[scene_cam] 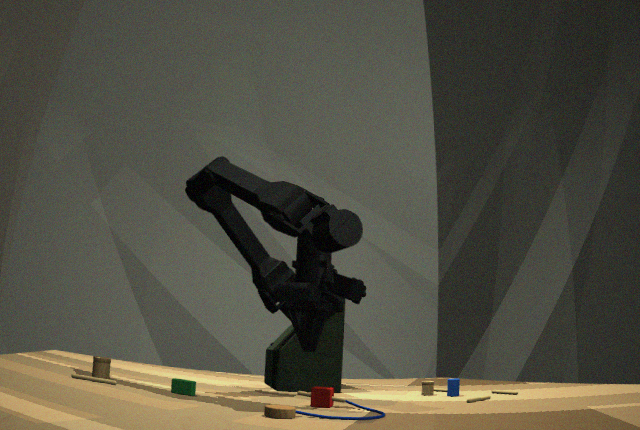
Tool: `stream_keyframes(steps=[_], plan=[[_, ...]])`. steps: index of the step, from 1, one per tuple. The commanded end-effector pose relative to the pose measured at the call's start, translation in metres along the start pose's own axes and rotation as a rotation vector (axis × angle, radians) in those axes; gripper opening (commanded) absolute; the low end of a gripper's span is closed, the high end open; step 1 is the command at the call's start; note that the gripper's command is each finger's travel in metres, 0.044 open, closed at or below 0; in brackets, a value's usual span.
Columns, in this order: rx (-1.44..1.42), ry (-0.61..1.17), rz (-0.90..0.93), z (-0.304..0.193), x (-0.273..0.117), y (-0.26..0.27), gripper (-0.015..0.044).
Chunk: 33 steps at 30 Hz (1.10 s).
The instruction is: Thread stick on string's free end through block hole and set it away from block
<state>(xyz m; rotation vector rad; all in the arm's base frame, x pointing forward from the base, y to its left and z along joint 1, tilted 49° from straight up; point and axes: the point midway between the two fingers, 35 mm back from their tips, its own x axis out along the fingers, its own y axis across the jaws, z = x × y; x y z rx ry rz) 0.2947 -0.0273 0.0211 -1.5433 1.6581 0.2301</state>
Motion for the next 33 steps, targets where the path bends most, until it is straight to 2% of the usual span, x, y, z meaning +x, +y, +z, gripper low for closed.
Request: stream_keyframes(steps=[1, 11, 33], plan=[[-0.142, 0.007, -0.004, -0.004, 0.0, 0.0, 0.012], [-0.142, 0.006, -0.003, -0.004, 0.002, 0.0, 0.012], [-0.143, 0.003, -0.002, -0.002, 0.038, -0.001, 0.012]])
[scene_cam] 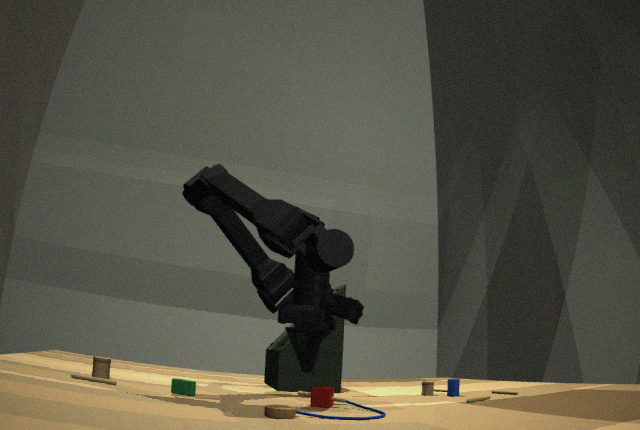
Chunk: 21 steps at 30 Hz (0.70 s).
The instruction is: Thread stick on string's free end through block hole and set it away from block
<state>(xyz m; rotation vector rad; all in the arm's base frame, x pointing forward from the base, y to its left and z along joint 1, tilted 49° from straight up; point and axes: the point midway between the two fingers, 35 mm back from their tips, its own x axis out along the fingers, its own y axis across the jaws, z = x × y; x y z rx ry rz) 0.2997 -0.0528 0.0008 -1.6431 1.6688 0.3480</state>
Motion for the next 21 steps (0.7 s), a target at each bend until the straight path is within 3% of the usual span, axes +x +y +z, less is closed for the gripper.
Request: stream_keyframes(steps=[1, 21], plan=[[-0.008, 0.004, 0.0, 0.0, 0.007, 0.001, 0.012], [-0.009, 0.009, -0.002, -0.003, 0.039, 0.002, 0.012]])
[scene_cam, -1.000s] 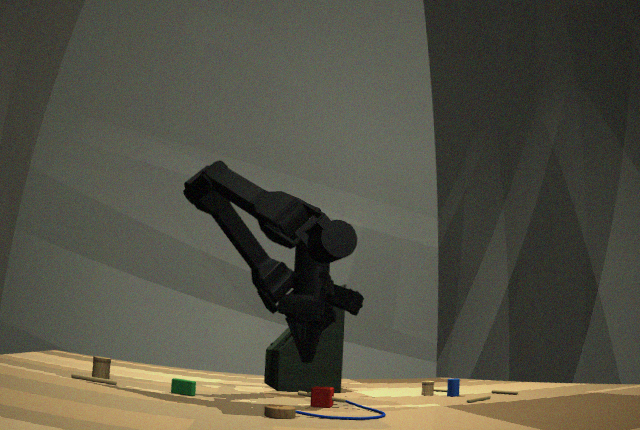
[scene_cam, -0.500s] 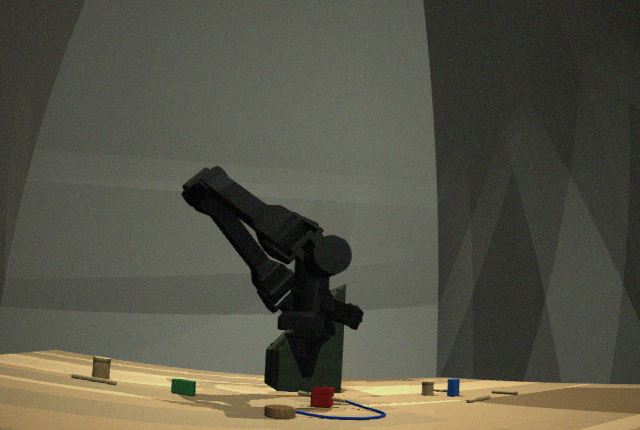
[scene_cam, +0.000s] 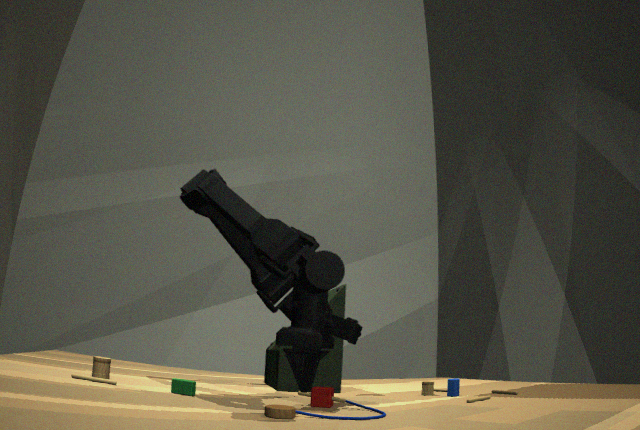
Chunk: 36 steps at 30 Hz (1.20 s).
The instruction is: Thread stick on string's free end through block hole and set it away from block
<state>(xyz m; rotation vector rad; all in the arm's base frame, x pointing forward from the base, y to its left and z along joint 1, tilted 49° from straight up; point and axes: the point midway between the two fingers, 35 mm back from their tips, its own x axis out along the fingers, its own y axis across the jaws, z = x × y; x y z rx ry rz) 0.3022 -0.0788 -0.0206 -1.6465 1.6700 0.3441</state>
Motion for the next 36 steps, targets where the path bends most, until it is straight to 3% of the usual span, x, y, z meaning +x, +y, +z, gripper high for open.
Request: stream_keyframes(steps=[1, 9, 14, 36], plan=[[-0.008, 0.006, 0.0, -0.0011, 0.0067, 0.0015, 0.012], [-0.008, 0.008, -0.001, -0.0022, 0.0135, 0.0022, 0.012], [-0.001, 0.004, 0.001, -0.0018, 0.0119, 0.0016, 0.0], [0.022, -0.1, 0.005, -0.006, 0.0153, 0.0028, 0.0]])
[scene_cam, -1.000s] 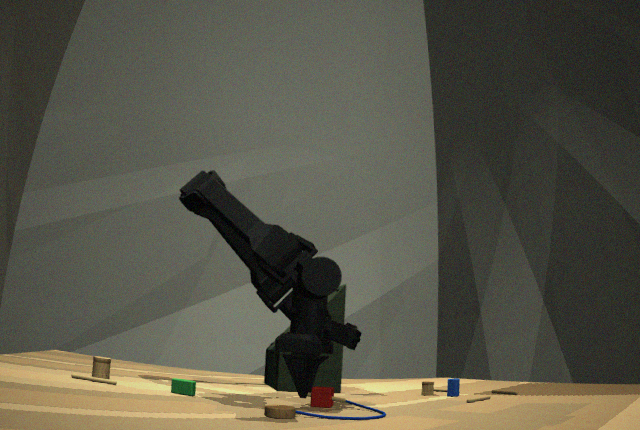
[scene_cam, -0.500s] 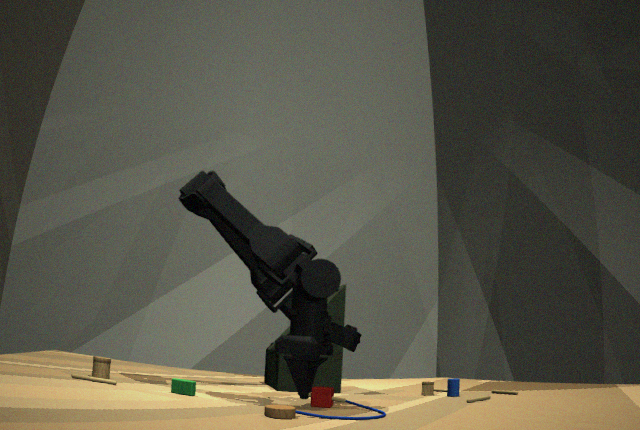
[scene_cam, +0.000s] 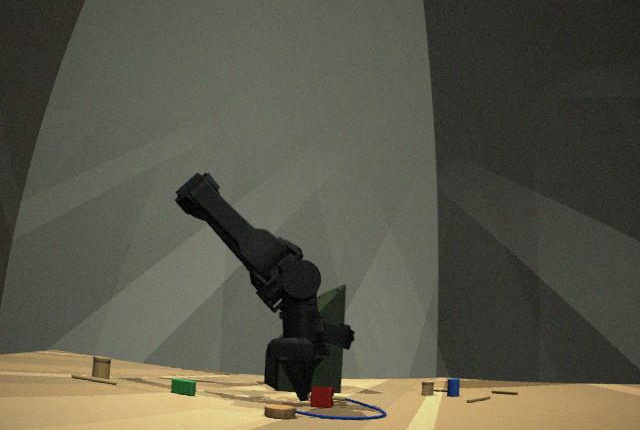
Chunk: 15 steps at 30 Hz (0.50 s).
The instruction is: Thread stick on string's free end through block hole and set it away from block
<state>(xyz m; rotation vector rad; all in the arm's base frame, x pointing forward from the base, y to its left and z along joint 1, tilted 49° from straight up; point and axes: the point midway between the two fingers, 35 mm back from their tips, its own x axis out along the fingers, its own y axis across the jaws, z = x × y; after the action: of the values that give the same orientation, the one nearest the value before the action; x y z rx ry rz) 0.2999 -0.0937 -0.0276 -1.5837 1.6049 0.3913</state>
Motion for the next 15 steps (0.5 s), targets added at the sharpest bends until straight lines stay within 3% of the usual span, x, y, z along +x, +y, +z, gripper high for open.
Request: stream_keyframes(steps=[1, 15], plan=[[-0.005, -0.009, 0.0, 0.0, 0.0, 0.0, 0.0], [-0.004, -0.009, 0.0, -0.019, -0.003, 0.001, 0.0]])
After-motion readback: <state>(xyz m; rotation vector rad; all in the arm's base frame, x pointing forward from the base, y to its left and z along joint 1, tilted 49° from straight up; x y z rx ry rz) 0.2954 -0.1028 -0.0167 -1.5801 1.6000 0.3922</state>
